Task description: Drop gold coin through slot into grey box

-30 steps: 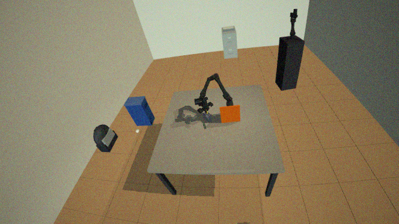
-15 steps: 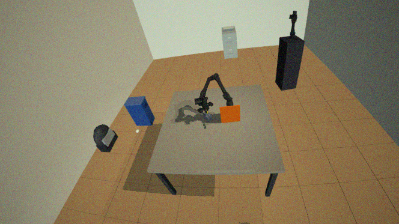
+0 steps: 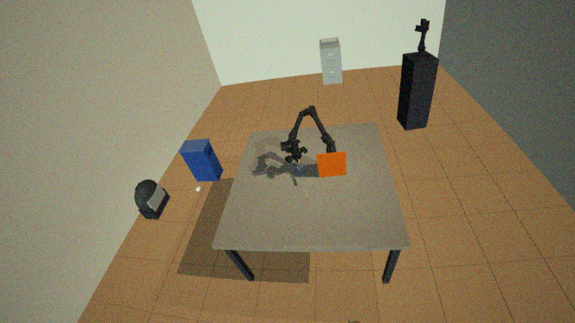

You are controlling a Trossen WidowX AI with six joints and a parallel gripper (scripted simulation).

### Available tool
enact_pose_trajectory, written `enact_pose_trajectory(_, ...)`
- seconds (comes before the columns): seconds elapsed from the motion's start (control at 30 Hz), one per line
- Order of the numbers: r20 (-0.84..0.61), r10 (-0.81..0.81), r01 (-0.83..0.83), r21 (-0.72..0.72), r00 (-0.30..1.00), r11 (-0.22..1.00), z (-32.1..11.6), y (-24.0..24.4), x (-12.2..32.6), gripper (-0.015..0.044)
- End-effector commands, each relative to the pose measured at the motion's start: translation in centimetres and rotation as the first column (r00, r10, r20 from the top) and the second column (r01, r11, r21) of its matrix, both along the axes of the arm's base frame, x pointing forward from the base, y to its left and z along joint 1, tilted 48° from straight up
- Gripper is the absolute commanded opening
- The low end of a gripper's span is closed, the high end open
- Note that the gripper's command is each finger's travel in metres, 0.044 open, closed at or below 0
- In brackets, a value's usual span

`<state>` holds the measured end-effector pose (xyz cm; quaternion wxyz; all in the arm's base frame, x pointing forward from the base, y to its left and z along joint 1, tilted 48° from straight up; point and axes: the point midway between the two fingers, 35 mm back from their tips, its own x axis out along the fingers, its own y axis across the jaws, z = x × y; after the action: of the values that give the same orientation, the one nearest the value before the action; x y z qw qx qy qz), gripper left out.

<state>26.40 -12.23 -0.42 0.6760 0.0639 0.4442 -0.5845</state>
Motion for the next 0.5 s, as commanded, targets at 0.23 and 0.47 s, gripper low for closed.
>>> enact_pose_trajectory(0.23,-0.001,0.002,-0.002,0.000,1.000,1.000,-0.32,-0.25,0.01,0.0000)
enact_pose_trajectory(0.47,-0.005,0.005,-0.005,0.000,1.000,1.000,-0.60,-0.47,-0.19,0.0000)
